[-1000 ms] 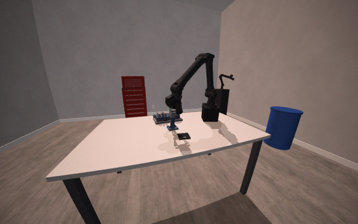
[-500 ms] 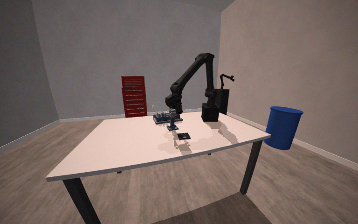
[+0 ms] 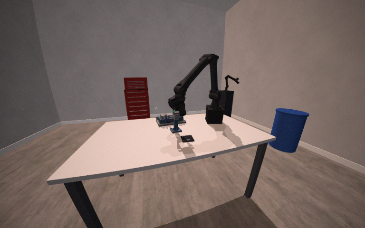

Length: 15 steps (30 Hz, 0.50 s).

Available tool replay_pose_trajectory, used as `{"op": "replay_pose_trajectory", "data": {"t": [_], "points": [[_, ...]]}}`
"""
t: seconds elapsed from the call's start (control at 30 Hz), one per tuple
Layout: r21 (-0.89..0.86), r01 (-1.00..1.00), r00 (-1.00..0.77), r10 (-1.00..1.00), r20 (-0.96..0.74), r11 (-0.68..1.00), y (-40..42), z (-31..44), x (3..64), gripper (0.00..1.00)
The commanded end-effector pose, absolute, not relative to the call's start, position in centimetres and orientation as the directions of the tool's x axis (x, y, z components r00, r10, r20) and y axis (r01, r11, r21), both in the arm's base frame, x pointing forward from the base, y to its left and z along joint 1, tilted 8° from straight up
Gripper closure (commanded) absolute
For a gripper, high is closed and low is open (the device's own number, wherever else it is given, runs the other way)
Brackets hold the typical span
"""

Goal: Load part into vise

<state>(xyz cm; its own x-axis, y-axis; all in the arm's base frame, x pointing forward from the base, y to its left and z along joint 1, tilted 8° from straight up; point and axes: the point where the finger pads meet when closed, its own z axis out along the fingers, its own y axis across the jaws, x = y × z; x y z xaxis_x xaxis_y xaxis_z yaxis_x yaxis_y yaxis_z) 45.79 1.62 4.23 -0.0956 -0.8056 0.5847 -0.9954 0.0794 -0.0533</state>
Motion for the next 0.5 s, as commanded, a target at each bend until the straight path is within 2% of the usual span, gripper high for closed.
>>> {"op": "replay_pose_trajectory", "data": {"t": [0.0,0.47], "points": [[-0.089,-0.992,-0.122,-0.814,0.567,0.087,0.89,5.76,46.08,1.00],[-0.090,-0.992,-0.120,-0.856,0.502,0.087,1.00,5.63,45.95,1.00]]}}
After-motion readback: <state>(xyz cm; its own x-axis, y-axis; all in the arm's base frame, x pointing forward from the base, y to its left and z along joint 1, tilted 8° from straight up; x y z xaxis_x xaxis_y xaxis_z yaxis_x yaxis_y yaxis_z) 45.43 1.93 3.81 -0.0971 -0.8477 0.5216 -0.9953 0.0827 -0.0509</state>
